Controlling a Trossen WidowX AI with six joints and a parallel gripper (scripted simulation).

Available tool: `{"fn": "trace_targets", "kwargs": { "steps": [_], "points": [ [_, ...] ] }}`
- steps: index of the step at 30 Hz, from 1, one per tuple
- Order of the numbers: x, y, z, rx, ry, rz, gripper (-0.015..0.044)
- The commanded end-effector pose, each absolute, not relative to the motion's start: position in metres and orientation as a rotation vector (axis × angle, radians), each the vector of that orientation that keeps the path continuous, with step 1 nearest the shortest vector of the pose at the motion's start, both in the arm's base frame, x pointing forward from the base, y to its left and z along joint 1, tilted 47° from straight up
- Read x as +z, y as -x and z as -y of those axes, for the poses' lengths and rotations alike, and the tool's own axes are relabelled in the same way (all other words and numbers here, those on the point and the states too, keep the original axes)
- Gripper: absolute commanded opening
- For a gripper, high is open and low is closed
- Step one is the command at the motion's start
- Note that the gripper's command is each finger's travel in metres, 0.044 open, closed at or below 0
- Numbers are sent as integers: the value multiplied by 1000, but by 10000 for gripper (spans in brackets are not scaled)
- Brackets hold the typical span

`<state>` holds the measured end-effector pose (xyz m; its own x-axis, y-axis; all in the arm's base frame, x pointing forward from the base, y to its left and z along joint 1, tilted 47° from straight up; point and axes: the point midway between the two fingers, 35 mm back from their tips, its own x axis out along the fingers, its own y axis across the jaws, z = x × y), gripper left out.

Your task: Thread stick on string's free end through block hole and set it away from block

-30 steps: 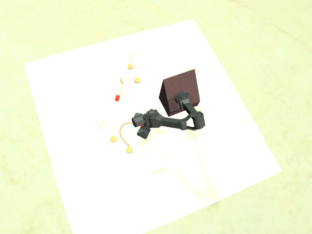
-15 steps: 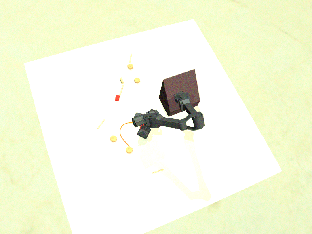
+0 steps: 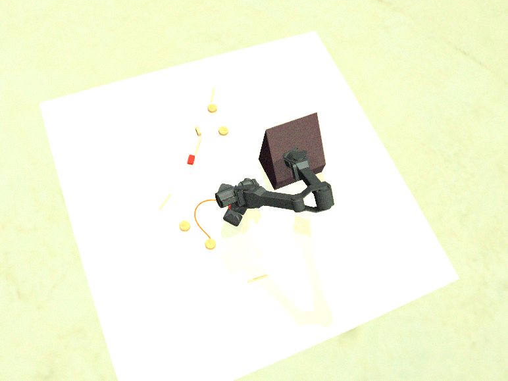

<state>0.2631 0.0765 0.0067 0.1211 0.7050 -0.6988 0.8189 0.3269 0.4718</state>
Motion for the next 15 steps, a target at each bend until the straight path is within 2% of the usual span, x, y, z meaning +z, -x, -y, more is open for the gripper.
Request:
{"fn": "trace_targets", "kwargs": {
  "steps": [1,15],
  "points": [
    [6,-261,-78,-173,-1396,-1585,0],
    [6,-264,-79,-195,-1390,-1542,0]
  ]
}}
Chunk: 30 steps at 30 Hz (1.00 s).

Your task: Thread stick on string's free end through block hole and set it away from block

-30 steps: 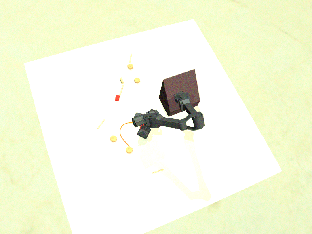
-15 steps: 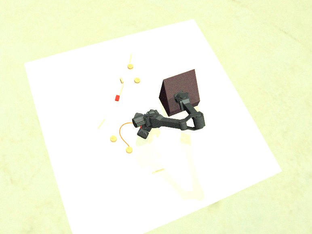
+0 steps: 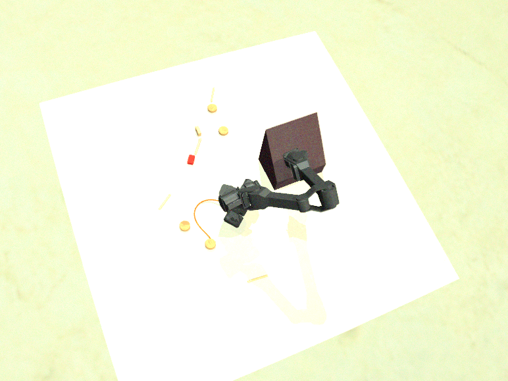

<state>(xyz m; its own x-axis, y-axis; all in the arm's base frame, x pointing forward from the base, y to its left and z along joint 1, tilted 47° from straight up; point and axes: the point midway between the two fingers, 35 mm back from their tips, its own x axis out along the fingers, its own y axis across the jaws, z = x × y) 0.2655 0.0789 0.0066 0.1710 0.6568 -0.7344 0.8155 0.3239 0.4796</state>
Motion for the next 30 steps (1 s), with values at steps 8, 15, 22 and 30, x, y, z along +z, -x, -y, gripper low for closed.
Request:
{"fn": "trace_targets", "kwargs": {
  "steps": [8,15,22,30],
  "points": [
    [6,-264,-79,-189,-1391,-1539,0],
    [5,-265,-78,-185,-1392,-1538,0],
    [5,-265,-78,-182,-1391,-1535,0],
    [6,-266,-78,-183,-1390,-1531,0]
  ]
}}
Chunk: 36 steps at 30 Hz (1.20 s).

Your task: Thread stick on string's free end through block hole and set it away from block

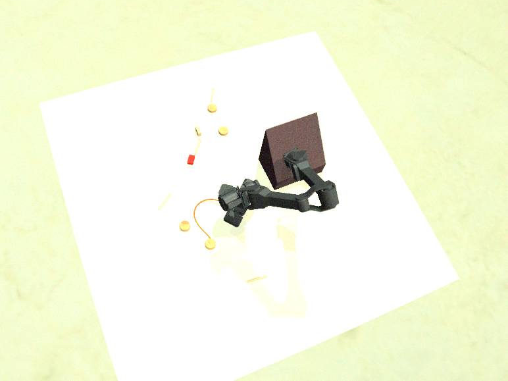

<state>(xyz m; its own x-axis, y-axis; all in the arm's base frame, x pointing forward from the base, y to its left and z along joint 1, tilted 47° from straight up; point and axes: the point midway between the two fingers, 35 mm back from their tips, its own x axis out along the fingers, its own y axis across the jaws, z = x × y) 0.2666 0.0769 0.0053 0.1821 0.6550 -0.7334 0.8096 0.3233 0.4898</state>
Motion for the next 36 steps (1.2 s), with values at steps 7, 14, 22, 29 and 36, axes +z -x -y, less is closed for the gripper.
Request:
{"fn": "trace_targets", "kwargs": {
  "steps": [7,14,22,29,36],
  "points": [
    [8,-259,-83,-179,-1390,-1533,0],
    [11,-254,-87,-177,-1392,-1532,0],
    [17,-248,-93,-174,-1395,-1530,0],
    [22,-243,-98,-172,-1399,-1526,0],
    [26,-238,-103,-170,-1403,-1524,0]
  ]
}}
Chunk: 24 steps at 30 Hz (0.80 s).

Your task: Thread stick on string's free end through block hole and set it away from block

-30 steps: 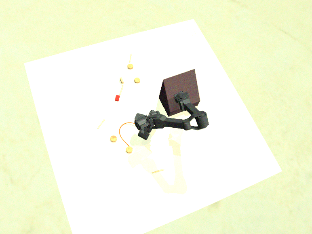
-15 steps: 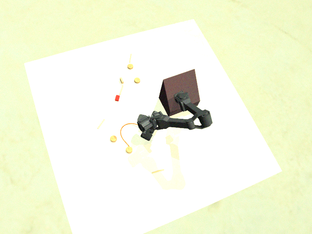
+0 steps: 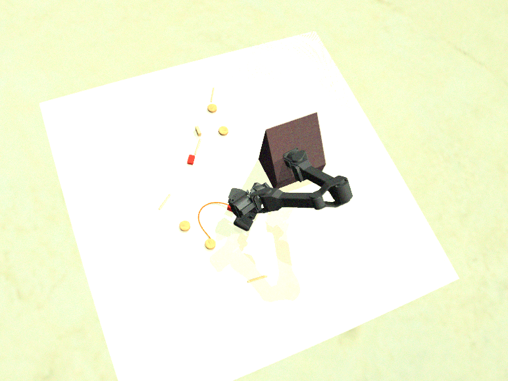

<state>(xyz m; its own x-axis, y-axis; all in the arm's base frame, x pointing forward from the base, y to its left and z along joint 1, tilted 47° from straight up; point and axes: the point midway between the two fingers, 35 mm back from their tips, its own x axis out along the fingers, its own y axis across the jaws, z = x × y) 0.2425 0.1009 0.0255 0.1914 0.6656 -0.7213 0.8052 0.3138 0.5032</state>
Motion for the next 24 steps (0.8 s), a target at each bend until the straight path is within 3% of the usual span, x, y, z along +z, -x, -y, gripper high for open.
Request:
{"fn": "trace_targets", "kwargs": {
  "steps": [1,24],
  "points": [
    [27,-237,-104,-170,-1403,-1524,0],
    [44,-219,-122,-159,-1416,-1515,0]
  ]
}}
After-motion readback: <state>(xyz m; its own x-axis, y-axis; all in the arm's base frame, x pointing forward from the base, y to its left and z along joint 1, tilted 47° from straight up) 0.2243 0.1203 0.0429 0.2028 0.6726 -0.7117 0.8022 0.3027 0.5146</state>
